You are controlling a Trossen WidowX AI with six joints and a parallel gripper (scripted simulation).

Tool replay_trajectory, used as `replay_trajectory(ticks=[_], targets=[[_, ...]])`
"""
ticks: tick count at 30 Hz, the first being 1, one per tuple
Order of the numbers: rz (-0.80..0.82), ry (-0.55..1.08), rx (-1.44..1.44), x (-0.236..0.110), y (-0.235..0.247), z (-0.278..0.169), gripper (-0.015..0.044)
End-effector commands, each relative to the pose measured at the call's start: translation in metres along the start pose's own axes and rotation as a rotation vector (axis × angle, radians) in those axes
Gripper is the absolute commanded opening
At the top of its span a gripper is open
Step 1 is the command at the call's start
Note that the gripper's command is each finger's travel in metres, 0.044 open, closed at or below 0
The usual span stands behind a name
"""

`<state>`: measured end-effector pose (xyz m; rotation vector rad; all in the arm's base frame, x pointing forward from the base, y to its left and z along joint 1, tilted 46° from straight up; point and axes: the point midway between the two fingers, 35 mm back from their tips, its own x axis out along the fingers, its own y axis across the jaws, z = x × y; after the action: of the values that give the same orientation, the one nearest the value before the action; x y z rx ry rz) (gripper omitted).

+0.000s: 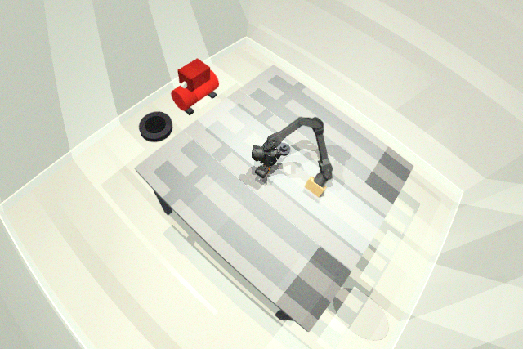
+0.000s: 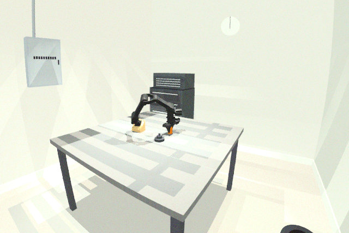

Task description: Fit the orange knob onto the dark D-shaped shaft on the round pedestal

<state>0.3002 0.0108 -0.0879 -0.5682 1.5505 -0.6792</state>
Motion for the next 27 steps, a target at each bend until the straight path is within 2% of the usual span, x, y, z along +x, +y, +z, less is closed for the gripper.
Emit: replay_trajectory(ticks=[1,3,27], targets=[[0.007,-0.015,0.004,-0.003,0.002,0.001,0.0052],[0.030,-0.044,0.022,-0.016,0.008,0.003,0.0000],[0.003,0.000,-0.007,-0.136,0.002,0.000,0.0000]])
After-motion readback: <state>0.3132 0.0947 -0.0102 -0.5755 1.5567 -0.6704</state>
